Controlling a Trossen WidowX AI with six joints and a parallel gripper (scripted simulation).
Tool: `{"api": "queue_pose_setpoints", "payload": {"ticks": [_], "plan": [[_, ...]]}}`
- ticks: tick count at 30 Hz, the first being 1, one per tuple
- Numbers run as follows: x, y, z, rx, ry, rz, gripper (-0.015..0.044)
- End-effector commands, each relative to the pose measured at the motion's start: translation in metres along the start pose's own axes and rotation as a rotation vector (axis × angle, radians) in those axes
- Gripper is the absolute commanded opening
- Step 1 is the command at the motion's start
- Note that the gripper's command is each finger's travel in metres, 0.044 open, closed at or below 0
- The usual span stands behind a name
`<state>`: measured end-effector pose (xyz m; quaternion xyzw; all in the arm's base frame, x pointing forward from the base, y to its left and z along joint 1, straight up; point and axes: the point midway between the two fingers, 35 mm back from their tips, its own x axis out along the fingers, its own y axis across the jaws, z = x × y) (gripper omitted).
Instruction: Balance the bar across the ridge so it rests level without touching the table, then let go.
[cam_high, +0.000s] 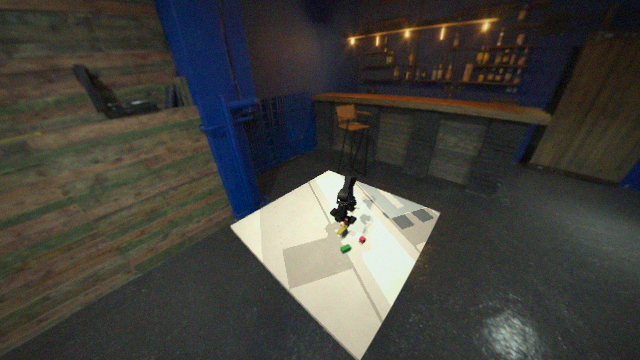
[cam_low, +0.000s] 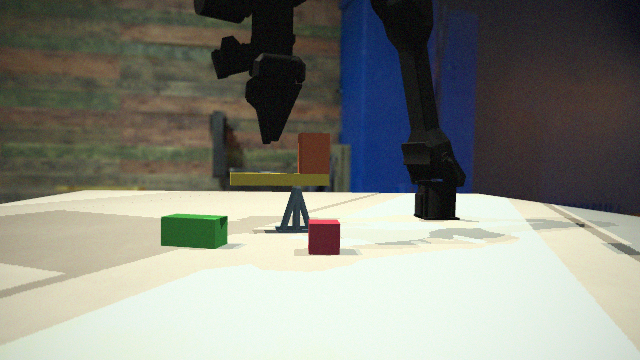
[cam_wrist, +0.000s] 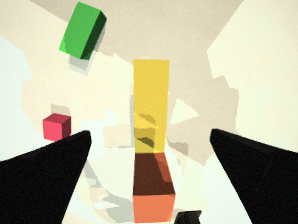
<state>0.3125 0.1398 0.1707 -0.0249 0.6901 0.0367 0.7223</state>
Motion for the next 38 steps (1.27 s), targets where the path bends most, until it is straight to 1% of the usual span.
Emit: {"api": "queue_pose_setpoints", "payload": {"ticks": [1,3,38], "plan": [[-0.0392,-0.0009,-0.0027,0.000,-0.008,0.004,0.0440],[-0.0461,-0.0013,-0.0039,0.000,-0.009,0.004,0.0440],[-0.0461,-0.0013,-0.0039,0.000,-0.009,0.004,0.0440]]}}
